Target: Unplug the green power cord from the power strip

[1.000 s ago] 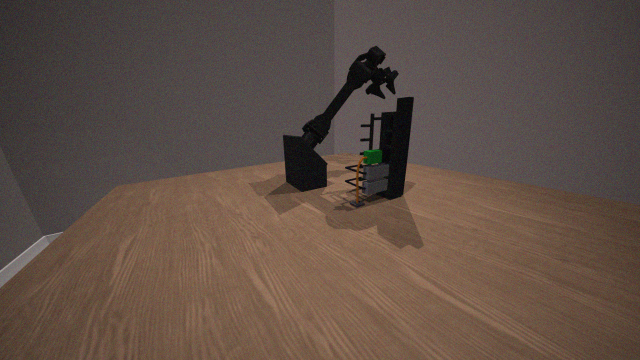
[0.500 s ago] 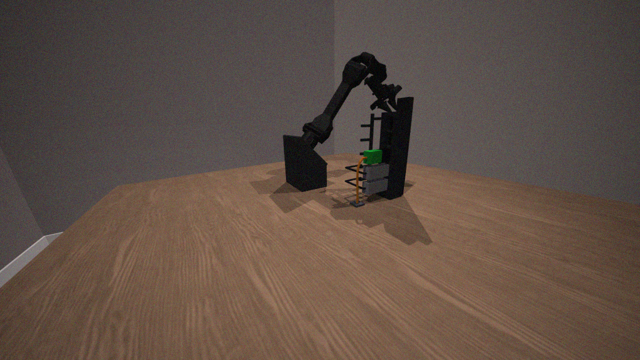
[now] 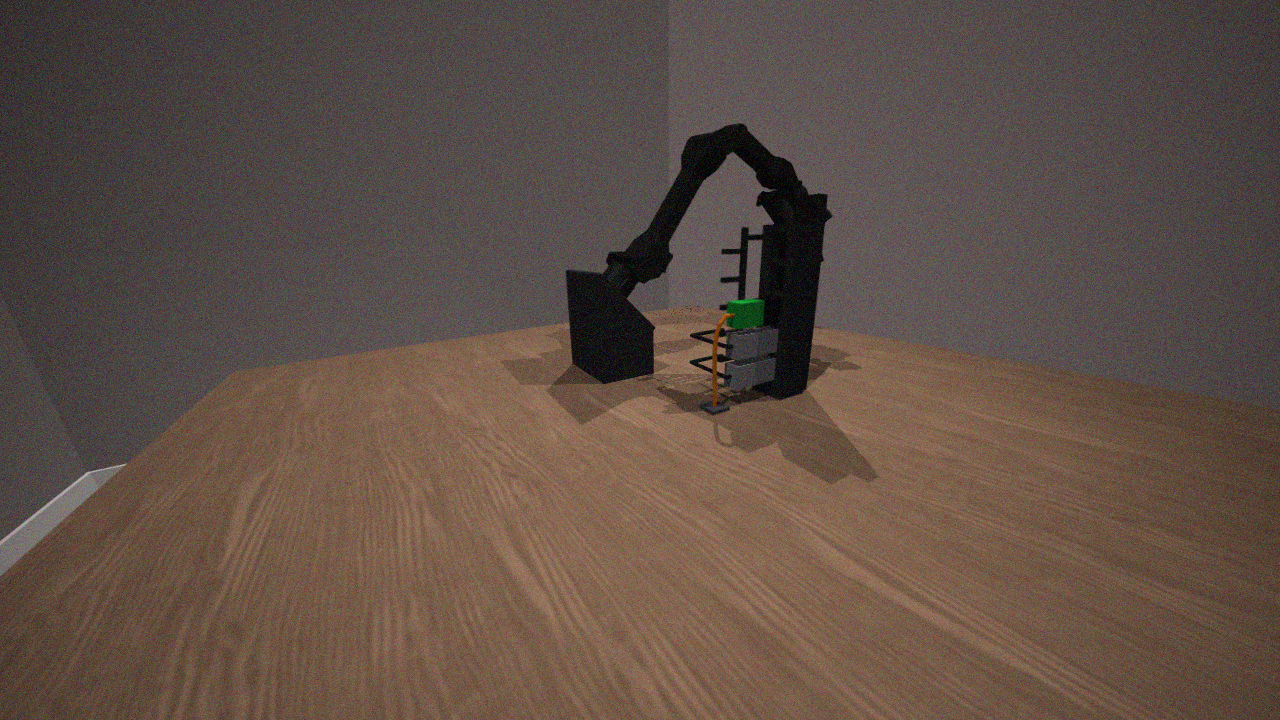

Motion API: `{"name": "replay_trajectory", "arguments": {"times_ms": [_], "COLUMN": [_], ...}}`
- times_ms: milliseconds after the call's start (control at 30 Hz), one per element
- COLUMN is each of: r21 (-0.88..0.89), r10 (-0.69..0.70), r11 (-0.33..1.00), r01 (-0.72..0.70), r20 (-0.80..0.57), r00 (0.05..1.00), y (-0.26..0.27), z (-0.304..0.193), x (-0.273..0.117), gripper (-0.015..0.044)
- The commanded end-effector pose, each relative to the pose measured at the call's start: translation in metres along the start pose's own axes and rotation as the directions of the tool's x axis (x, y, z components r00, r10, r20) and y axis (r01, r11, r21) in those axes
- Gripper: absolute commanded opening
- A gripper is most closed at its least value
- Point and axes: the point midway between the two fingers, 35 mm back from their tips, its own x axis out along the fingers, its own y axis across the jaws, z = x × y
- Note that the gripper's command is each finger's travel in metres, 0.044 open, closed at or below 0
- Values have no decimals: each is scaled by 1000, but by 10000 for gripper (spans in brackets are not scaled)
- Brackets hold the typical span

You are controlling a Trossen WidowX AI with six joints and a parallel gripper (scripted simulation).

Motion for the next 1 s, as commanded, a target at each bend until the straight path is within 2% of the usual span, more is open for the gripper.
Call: {"name": "replay_trajectory", "arguments": {"times_ms": [0, 533, 967], "r21": [66, 323, 541], "r10": [-59, -189, -217], "r11": [996, 893, 659], "r01": [64, 312, 522], "r20": [-82, -358, -528], "r00": [995, 914, 821], "y": [-26, -153, -287], "z": [-16, -89, -173], "x": [38, 126, 140], "gripper": [160, 160, 160]}}
